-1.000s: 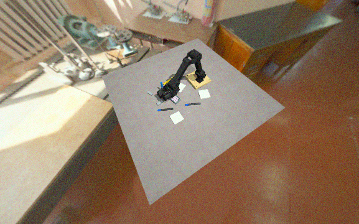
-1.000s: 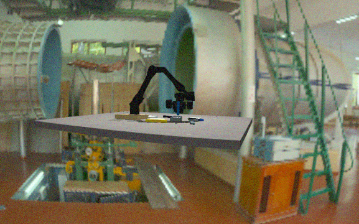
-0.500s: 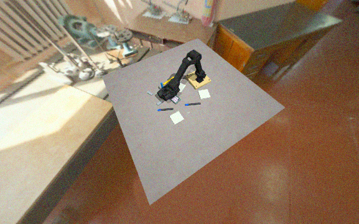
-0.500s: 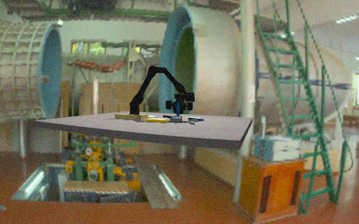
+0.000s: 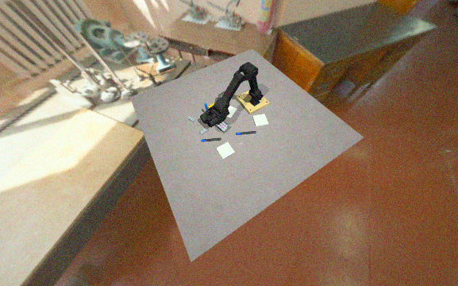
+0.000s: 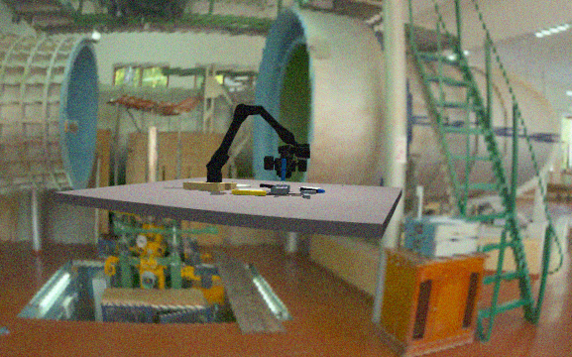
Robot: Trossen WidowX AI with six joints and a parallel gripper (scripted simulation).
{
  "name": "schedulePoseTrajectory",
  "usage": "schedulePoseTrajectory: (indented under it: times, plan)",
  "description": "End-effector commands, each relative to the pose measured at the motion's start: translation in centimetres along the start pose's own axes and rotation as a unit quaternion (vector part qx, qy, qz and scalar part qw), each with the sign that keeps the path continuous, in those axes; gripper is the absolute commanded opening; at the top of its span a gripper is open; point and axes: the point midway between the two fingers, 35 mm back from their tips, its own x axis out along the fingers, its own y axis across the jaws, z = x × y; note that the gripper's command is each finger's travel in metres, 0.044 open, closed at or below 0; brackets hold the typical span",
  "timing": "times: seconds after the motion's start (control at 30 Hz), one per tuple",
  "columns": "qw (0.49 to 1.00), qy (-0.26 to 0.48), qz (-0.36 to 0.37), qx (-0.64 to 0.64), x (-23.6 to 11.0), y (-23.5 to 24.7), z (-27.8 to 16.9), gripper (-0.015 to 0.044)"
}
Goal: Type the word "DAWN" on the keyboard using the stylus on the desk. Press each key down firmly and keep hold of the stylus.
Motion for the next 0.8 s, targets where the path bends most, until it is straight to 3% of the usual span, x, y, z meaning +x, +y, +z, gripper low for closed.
schedulePoseTrajectory:
  times: [0.0, 0.3, 0.4, 0.47, 0.77]
  plan:
    - [1.000, 0.002, -0.005, 0.006, -0.9, -0.1, -1.6, 0.0081]
    - [1.000, 0.001, -0.004, 0.007, -0.8, -0.1, -1.4, 0.0085]
    - [1.000, 0.001, -0.004, 0.007, -0.8, -0.1, -1.4, 0.0065]
    - [1.000, 0.000, -0.004, 0.007, -1.0, -0.1, -1.2, 0.0012]
    - [1.000, -0.009, -0.006, 0.006, -5.1, -0.6, 1.3, 0.0000]
